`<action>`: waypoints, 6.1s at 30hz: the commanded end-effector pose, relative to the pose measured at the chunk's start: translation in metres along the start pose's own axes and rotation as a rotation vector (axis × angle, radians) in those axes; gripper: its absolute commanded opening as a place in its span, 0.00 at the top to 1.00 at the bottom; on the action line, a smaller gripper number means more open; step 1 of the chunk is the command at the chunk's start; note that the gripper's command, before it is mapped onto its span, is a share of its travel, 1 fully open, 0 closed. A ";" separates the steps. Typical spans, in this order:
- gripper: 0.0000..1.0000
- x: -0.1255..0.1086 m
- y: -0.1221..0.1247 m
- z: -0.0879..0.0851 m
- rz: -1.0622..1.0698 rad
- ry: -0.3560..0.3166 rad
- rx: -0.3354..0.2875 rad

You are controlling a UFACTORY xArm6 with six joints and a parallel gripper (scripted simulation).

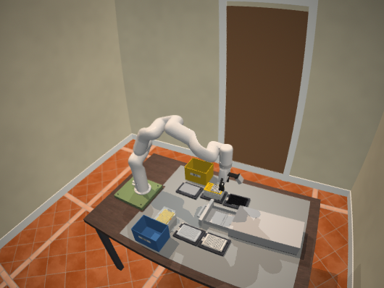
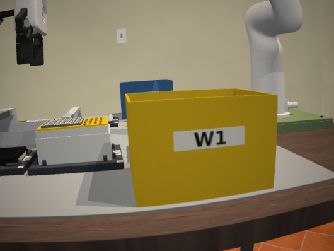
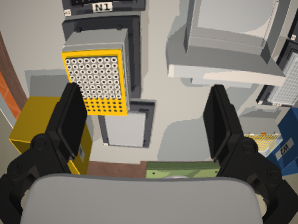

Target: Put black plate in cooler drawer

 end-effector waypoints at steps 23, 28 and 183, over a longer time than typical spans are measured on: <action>0.00 0.091 -0.054 0.032 0.000 0.002 0.000; 0.00 0.091 -0.054 0.032 0.000 0.002 0.000; 1.00 0.091 -0.054 0.160 0.000 0.002 0.000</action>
Point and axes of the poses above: the point where the finger pads meet when closed, its own z axis out along the fingers, its own y axis across the jaws, x = y × z, the point moved 6 cm from there along -z, back along the fingers, and after that the axes turned 7 degrees about -z, right-handed, at the moved point
